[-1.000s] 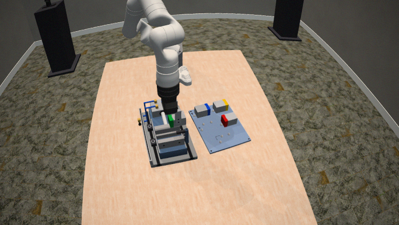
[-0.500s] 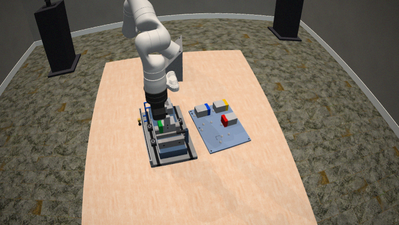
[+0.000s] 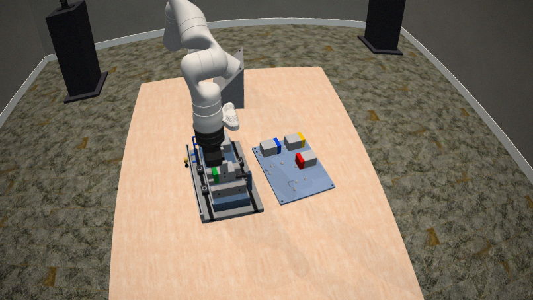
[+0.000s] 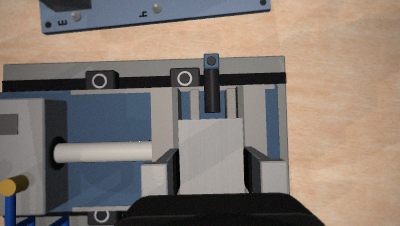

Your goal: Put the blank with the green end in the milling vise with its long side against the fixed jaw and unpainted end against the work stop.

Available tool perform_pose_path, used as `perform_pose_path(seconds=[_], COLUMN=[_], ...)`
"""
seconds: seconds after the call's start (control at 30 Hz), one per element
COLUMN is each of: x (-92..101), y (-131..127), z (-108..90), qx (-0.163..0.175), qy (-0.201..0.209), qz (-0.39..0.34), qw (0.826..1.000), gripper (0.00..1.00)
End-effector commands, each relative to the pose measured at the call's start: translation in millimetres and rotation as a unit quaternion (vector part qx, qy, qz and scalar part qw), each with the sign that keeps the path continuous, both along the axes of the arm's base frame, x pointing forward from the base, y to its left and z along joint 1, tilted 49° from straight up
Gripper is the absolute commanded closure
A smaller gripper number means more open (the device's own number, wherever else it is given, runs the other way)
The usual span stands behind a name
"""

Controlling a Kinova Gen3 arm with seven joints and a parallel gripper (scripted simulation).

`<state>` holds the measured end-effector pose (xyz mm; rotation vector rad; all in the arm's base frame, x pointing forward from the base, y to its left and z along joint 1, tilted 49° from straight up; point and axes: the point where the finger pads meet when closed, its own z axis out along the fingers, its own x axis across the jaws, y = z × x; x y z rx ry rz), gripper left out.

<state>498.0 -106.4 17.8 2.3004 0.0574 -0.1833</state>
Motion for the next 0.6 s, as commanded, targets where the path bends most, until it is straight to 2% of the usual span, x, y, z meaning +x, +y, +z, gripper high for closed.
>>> perform_pose_path(seconds=[0.0,0.57], x=[1.0,-0.6], y=[1.1,-2.4], z=[0.5,-0.7], qx=[0.001,0.0], qy=[-0.001,0.0], qz=[0.001,0.0], qw=[1.0,1.0], gripper=[1.0,1.0])
